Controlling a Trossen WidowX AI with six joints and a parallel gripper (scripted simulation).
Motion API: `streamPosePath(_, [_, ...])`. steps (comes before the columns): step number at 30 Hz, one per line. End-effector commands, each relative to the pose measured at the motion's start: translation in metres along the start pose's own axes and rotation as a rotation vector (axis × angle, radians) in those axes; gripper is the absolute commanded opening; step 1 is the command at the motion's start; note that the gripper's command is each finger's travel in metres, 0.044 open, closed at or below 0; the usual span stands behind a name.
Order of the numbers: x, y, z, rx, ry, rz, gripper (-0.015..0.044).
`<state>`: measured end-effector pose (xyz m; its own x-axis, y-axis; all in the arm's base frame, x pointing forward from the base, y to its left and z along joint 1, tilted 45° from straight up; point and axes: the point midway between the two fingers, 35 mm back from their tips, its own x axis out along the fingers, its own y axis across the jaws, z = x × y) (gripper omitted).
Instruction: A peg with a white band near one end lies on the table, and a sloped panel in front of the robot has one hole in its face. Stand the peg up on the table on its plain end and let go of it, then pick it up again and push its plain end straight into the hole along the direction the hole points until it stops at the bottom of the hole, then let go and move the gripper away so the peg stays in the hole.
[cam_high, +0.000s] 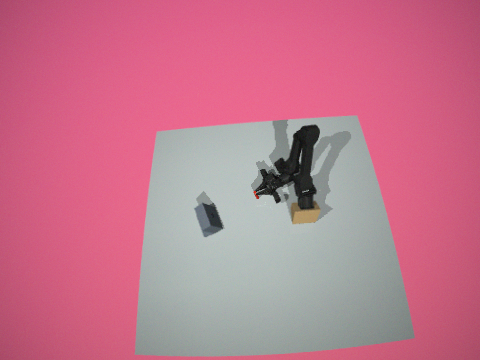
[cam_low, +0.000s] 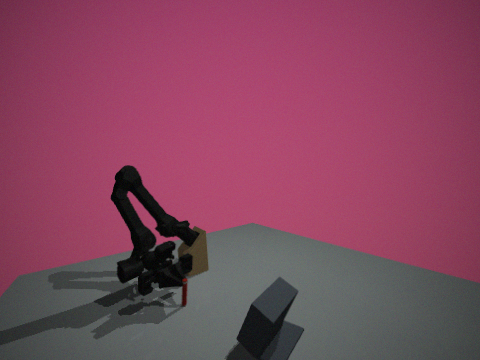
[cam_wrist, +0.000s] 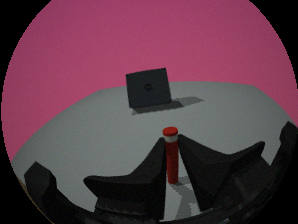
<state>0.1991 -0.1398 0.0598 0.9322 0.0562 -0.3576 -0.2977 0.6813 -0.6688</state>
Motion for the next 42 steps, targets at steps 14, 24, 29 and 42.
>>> streamPosePath(14, [-0.0002, 0.0012, -0.0049, 0.016, 0.003, 0.003, 0.0049])
streamPosePath(24, [-0.0022, 0.0017, -0.0067, 0.019, -0.004, 0.003, 0.0049])
streamPosePath(29, [-0.0029, 0.0019, -0.0079, 0.018, -0.011, 0.004, 0.0049])
streamPosePath(42, [-0.0046, 0.0023, -0.0091, 0.015, -0.037, 0.005, 0.0049])
